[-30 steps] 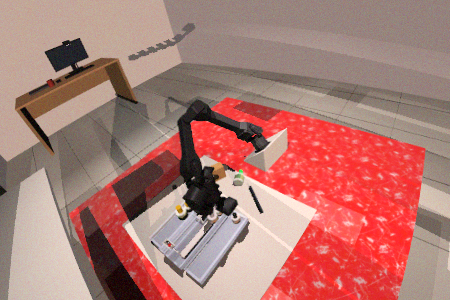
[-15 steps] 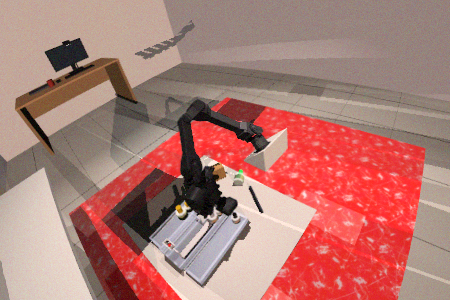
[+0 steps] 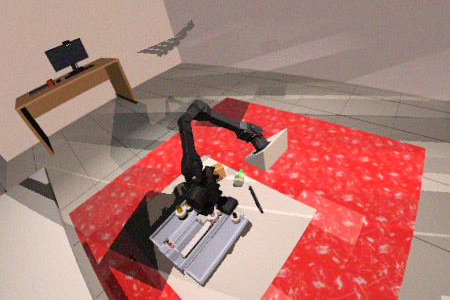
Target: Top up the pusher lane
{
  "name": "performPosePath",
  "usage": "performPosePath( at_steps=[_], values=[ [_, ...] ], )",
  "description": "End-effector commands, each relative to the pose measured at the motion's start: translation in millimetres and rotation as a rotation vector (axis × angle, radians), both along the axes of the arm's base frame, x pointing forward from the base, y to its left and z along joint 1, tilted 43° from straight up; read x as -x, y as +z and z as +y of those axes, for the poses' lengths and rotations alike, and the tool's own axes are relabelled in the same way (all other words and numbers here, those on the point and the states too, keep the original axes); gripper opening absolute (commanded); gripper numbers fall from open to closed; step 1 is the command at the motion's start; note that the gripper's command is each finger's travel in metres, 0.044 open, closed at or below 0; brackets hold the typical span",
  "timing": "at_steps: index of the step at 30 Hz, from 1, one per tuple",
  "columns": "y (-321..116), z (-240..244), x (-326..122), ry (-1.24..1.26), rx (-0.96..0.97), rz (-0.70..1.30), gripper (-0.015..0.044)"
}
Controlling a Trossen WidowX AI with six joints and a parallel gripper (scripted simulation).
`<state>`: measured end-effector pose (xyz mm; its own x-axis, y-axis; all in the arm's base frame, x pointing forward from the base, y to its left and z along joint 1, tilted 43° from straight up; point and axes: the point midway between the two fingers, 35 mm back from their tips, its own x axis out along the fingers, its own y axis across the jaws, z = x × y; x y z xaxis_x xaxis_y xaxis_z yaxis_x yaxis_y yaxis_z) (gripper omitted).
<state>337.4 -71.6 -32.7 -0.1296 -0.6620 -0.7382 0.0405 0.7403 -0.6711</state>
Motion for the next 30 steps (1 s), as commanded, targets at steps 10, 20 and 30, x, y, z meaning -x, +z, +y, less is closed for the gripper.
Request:
performPosePath(
  at_steps=[10,20,30],
  values=[
    [0.6,-0.6,0.4,0.004,0.006,-0.007,0.0000],
    [0.7,-0.4,2.1,0.004,0.006,-0.007,0.0000],
    [0.7,-0.1,3.9,0.004,0.006,-0.007,0.0000]
  ],
)
